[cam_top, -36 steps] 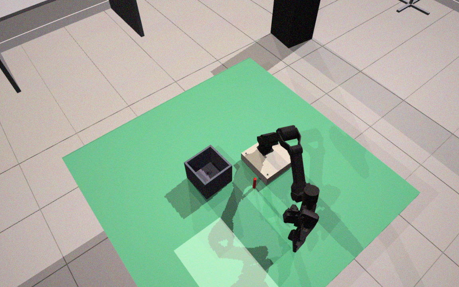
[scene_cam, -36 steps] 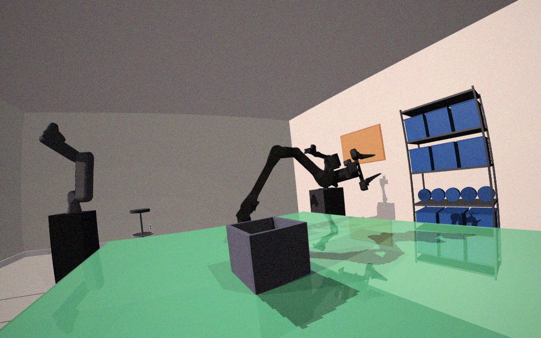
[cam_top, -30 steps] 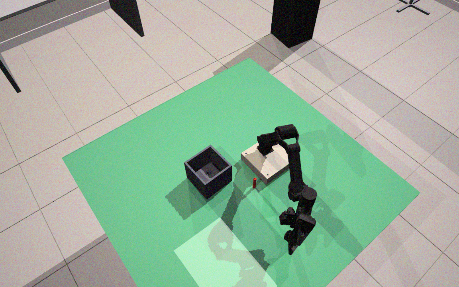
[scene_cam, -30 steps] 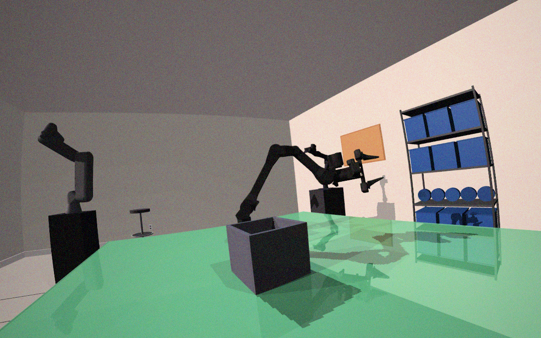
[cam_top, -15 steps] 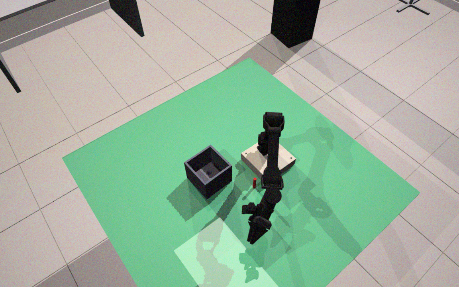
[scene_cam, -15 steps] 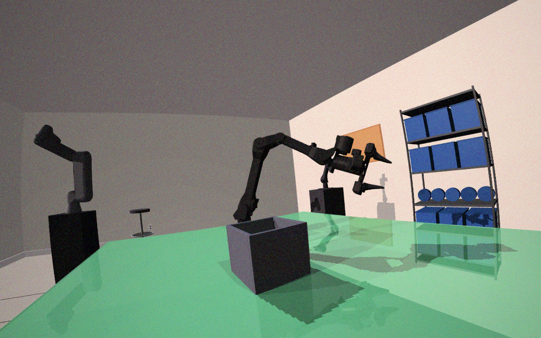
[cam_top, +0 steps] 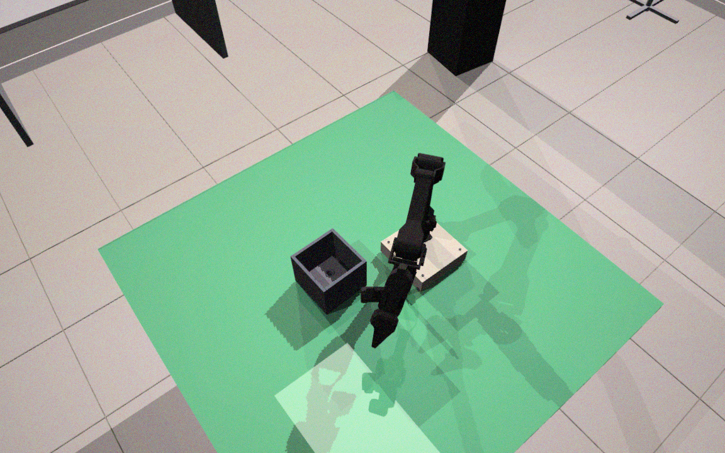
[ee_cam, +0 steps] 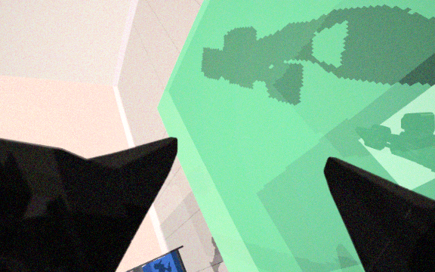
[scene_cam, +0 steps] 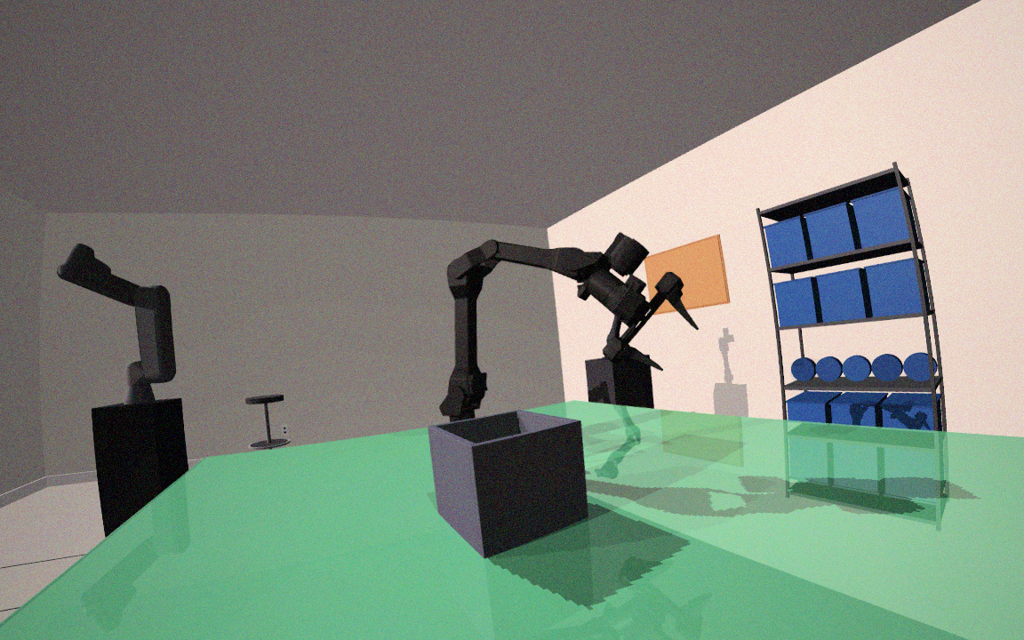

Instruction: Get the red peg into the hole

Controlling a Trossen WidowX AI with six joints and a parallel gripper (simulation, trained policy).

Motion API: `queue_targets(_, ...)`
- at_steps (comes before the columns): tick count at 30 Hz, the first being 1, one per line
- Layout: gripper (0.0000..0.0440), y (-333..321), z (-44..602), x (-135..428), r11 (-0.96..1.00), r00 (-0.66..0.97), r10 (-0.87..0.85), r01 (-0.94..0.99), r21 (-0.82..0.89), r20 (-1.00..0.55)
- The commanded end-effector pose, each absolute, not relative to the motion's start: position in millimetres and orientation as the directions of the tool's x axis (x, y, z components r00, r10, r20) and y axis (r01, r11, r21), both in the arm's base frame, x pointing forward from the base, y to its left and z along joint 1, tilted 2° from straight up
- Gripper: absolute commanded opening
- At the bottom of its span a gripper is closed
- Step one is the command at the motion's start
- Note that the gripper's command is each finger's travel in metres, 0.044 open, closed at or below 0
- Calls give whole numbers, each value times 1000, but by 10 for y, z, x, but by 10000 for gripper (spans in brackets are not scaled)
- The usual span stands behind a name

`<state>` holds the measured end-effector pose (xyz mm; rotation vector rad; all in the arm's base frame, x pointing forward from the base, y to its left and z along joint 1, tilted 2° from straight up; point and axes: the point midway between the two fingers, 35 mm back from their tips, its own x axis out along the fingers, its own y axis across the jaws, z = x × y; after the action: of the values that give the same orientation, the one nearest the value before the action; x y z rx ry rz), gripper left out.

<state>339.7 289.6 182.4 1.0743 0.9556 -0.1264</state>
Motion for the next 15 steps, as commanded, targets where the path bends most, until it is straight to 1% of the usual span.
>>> queue_targets(1, 440, 2642, 1800, 3227, 513, 544, 321, 588, 626, -775)
queue_targets(15, 440, 1903, 1639, 2512, 494, 295, 229, 785, 372, -927)
